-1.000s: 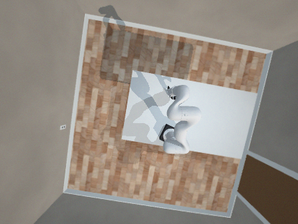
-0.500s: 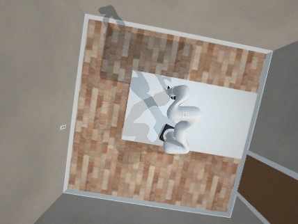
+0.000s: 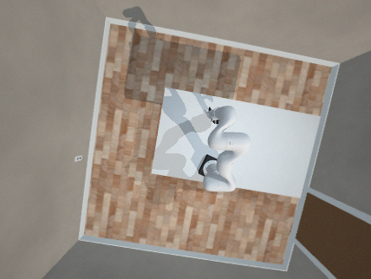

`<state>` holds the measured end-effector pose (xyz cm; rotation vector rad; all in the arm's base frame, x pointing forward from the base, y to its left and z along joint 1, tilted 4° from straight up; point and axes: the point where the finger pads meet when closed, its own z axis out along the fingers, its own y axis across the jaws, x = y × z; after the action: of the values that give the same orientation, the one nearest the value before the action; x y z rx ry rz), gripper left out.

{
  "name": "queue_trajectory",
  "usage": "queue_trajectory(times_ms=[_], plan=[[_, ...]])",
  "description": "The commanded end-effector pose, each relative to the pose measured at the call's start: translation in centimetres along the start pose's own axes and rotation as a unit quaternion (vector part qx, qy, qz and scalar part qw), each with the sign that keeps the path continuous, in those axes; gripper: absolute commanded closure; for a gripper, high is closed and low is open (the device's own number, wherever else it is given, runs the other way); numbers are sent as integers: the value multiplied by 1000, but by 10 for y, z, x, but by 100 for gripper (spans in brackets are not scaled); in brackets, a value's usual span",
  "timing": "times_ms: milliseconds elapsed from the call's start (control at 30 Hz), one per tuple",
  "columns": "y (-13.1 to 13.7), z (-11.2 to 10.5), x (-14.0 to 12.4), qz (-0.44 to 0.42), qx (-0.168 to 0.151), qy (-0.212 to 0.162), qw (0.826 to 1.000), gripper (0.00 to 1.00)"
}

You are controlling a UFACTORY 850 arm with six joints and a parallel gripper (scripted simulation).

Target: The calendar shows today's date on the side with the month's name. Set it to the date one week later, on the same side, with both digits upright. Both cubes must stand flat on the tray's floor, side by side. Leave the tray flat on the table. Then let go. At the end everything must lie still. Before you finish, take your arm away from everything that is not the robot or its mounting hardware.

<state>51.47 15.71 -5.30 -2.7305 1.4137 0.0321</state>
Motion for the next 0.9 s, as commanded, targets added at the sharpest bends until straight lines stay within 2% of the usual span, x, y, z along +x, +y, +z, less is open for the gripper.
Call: queue_trajectory(times_ms=[0,367,867], plan=[[-1,-1,0,0,1,0,1000,0],[-1,-4,0,0,1,0,1000,0],[-1,-38,0,0,1,0,1000,0]])
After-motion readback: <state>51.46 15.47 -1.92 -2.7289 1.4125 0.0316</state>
